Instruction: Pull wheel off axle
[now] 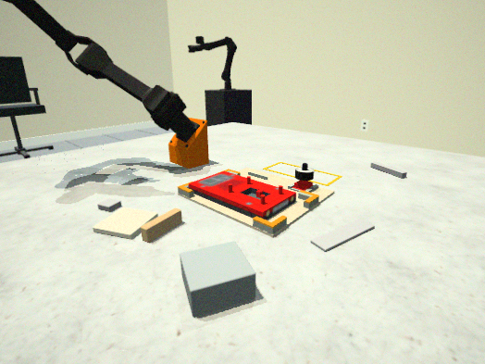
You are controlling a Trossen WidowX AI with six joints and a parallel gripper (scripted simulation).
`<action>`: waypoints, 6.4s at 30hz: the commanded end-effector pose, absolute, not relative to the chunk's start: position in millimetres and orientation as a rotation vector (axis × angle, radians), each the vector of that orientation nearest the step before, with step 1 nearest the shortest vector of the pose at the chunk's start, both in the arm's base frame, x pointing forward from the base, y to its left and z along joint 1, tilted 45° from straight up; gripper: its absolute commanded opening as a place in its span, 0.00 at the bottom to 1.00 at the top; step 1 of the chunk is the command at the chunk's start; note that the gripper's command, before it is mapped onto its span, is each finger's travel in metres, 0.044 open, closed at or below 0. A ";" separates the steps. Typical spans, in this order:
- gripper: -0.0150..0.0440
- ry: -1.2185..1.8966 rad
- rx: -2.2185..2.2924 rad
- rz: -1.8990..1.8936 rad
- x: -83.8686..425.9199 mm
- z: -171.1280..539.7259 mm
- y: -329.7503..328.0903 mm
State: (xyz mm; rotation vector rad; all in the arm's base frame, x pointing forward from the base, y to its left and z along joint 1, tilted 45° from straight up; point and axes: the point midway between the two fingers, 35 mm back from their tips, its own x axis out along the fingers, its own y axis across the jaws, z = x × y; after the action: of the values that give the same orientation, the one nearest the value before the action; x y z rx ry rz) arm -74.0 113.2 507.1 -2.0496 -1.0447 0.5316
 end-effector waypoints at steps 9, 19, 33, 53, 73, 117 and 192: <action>0.76 -0.539 -1.573 0.787 26.4 504.6 102.4; 0.76 0.129 -0.952 0.911 159.9 458.7 108.7; 0.76 0.757 -0.456 0.663 266.9 367.3 122.5; 0.76 1.269 0.236 -0.405 352.0 172.6 142.5; 0.76 0.717 0.531 -1.285 345.0 9.7 133.6; 0.58 0.678 0.549 -1.310 359.3 -43.7 80.7; 0.25 0.678 0.544 -1.307 356.7 -28.1 96.3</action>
State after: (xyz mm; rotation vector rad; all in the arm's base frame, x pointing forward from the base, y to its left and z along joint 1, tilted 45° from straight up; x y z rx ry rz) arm 359.3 84.2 -38.5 -1.6149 -1.9841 3.9403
